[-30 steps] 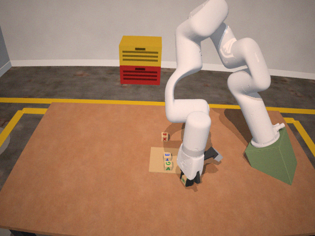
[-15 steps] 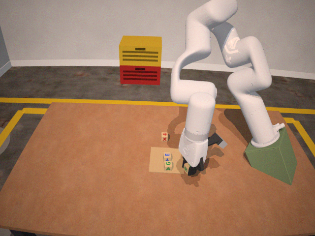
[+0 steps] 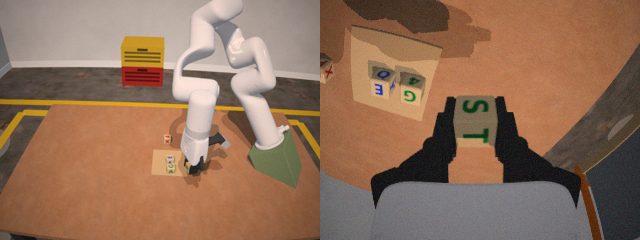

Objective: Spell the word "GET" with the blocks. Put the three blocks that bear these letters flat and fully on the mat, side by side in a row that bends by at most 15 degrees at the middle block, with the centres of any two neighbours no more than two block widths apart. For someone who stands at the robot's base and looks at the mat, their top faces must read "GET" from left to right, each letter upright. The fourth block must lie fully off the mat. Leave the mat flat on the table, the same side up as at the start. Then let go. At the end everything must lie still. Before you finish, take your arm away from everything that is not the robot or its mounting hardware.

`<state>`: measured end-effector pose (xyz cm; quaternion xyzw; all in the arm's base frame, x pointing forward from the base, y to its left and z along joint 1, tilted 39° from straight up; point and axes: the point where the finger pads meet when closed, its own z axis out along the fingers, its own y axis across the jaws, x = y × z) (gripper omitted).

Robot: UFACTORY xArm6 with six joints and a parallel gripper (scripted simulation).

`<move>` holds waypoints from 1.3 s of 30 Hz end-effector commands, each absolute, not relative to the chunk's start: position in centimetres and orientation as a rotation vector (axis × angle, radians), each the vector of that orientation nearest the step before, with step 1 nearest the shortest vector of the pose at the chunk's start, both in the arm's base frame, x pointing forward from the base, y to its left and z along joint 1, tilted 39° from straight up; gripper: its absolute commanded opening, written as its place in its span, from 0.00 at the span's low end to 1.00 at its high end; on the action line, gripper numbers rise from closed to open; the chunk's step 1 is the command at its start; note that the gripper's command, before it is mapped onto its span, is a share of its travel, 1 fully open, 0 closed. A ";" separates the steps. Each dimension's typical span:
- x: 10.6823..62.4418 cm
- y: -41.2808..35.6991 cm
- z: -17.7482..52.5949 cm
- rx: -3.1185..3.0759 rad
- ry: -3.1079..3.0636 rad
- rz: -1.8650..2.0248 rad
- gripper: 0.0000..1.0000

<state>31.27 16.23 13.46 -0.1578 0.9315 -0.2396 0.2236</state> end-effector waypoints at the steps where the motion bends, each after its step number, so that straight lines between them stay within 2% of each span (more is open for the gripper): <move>1: 31.8 15.4 14.3 -0.255 2.577 -0.605 0.27; 39: 34.0 9.3 18.6 0.744 2.408 -0.289 0.27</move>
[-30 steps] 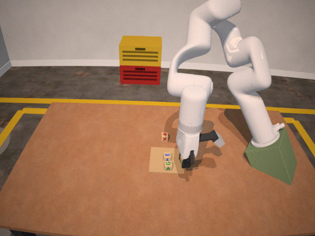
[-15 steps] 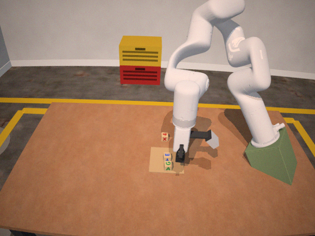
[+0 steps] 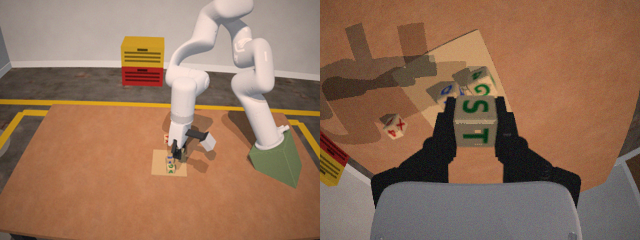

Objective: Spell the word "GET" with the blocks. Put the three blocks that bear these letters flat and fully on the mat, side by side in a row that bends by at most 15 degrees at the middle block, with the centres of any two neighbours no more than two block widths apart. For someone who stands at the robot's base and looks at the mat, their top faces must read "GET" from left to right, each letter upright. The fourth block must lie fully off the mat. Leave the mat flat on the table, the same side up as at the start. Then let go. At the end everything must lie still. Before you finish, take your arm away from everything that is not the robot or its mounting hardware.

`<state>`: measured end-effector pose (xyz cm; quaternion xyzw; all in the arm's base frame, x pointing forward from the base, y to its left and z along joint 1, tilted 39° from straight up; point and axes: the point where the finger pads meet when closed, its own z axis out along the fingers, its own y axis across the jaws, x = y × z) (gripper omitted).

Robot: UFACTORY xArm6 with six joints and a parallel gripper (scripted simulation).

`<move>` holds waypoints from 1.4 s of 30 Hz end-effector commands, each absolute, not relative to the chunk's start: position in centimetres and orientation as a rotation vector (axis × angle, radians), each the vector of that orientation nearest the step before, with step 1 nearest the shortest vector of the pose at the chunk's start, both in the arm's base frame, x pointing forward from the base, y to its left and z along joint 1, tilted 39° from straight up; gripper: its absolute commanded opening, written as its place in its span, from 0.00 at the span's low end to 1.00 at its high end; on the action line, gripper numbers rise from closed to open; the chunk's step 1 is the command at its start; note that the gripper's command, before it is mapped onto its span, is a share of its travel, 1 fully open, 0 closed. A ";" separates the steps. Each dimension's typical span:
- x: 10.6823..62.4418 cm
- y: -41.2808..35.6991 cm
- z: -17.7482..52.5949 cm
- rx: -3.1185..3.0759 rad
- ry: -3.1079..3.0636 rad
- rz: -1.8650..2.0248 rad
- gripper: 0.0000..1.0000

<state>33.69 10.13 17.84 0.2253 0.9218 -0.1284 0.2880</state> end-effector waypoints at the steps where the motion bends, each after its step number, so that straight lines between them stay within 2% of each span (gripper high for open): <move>1: 34.0 9.1 18.7 0.765 2.400 -0.282 0.27; 42: 34.6 2.1 23.0 1.658 1.836 0.080 0.27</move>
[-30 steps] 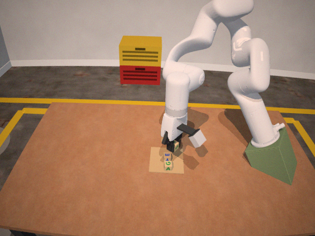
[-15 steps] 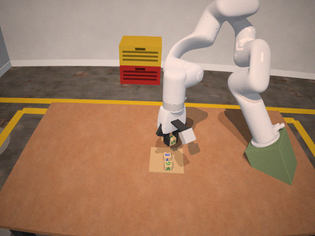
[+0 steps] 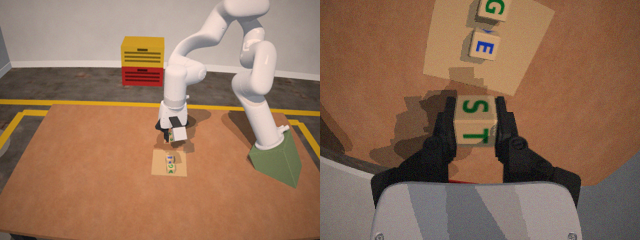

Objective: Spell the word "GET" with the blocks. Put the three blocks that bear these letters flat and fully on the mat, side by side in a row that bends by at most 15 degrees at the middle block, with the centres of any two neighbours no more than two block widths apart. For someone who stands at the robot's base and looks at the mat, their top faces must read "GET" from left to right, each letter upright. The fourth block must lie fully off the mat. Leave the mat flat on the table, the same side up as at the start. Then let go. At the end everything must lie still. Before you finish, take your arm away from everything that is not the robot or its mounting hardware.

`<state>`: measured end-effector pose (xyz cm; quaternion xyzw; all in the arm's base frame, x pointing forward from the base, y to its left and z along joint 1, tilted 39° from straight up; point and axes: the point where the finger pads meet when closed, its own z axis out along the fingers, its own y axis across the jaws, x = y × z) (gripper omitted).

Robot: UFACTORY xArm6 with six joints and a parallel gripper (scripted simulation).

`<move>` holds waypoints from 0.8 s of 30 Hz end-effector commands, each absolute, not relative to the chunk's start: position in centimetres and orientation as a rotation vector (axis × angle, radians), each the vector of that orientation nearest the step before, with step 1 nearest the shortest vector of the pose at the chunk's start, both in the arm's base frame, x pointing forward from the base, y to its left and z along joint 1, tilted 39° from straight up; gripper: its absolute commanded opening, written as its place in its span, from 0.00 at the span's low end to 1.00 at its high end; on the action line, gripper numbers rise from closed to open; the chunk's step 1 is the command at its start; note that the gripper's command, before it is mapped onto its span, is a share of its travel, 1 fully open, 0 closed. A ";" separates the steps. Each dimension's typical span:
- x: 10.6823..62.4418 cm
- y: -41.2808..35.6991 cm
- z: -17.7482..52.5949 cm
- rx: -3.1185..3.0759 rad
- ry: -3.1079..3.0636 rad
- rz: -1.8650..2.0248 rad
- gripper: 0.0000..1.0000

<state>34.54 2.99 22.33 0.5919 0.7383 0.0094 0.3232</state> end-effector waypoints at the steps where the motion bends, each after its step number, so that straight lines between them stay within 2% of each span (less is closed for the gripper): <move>1: 34.6 1.9 23.1 1.677 1.818 0.089 0.27; 24: 34.7 1.3 23.1 1.723 1.771 0.112 0.27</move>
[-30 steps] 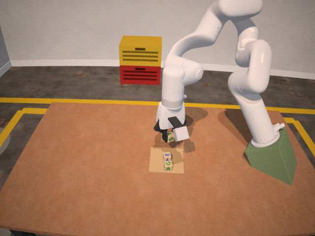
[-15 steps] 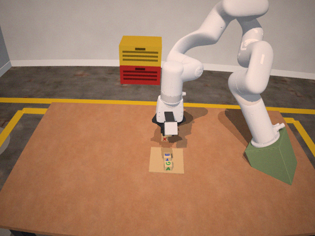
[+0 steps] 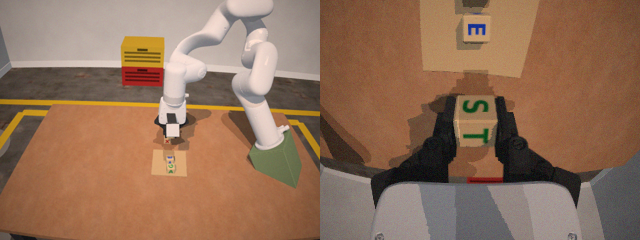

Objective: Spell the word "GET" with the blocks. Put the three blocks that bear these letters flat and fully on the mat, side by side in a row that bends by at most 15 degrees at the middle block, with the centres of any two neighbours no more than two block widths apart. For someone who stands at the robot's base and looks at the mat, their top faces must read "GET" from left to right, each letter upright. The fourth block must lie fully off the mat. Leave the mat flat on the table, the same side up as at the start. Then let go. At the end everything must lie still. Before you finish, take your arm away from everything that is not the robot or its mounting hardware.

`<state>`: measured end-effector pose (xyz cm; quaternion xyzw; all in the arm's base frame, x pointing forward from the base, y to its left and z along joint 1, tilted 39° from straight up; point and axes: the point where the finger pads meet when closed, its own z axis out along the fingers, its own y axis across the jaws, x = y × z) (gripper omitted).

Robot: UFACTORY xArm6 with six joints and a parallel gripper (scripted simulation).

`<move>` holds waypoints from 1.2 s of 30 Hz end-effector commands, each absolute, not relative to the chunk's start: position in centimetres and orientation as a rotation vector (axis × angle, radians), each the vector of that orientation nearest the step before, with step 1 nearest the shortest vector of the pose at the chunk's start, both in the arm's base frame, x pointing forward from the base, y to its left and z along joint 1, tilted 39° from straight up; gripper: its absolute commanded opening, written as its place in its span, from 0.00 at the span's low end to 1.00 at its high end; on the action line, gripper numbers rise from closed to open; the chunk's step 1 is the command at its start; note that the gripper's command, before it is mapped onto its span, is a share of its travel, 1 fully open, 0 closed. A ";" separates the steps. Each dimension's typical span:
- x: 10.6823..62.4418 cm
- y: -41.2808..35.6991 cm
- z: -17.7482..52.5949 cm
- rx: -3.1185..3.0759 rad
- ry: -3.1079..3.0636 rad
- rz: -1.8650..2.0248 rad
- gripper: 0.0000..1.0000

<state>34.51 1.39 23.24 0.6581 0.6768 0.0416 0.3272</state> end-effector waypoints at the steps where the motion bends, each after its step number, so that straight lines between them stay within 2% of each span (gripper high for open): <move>1: 34.7 1.3 23.1 1.723 1.771 0.112 0.27; 23: 38.8 -1.7 16.7 1.723 1.771 0.112 0.27; 36: 39.4 -2.1 15.9 1.723 1.771 0.112 0.27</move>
